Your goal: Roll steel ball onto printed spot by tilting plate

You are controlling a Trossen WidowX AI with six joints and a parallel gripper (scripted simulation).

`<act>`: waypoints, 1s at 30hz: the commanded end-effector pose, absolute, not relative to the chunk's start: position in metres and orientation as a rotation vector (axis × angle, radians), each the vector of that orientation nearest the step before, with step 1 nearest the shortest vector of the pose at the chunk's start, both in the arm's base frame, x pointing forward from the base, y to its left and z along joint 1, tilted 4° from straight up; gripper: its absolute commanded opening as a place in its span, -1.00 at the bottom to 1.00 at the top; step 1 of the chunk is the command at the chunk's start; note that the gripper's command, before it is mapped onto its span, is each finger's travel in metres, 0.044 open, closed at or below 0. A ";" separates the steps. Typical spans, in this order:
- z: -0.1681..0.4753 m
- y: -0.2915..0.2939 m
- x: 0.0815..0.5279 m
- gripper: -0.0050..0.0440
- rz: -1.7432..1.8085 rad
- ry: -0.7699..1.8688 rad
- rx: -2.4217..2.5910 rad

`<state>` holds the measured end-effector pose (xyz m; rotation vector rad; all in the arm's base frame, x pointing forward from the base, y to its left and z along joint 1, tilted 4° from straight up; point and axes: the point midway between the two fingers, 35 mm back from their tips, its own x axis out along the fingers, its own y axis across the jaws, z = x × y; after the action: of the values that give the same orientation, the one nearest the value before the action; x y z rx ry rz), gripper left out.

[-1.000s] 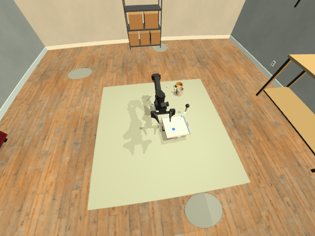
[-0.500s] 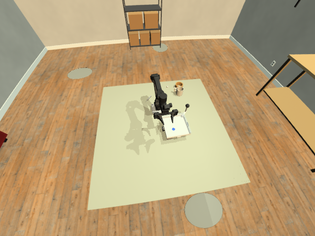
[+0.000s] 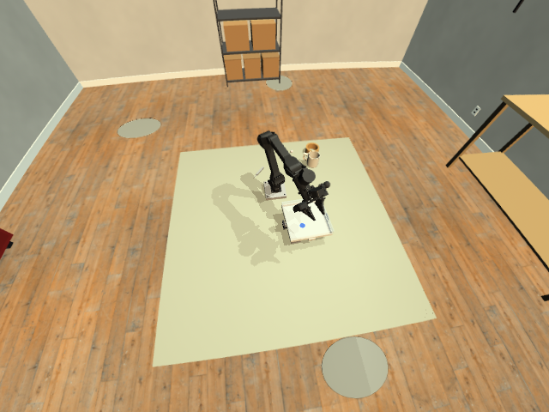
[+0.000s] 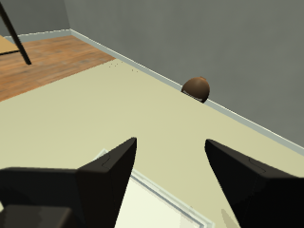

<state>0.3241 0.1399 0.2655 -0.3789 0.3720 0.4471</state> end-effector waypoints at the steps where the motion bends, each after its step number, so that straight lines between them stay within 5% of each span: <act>1: 0.256 0.168 0.316 0.43 0.548 0.427 -0.467; 15: 0.218 0.253 0.254 0.43 0.928 0.605 -0.856; 30: 0.182 0.314 0.115 0.43 1.506 0.703 -1.556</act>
<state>0.1377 0.3083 0.1870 -1.4296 0.6985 1.4159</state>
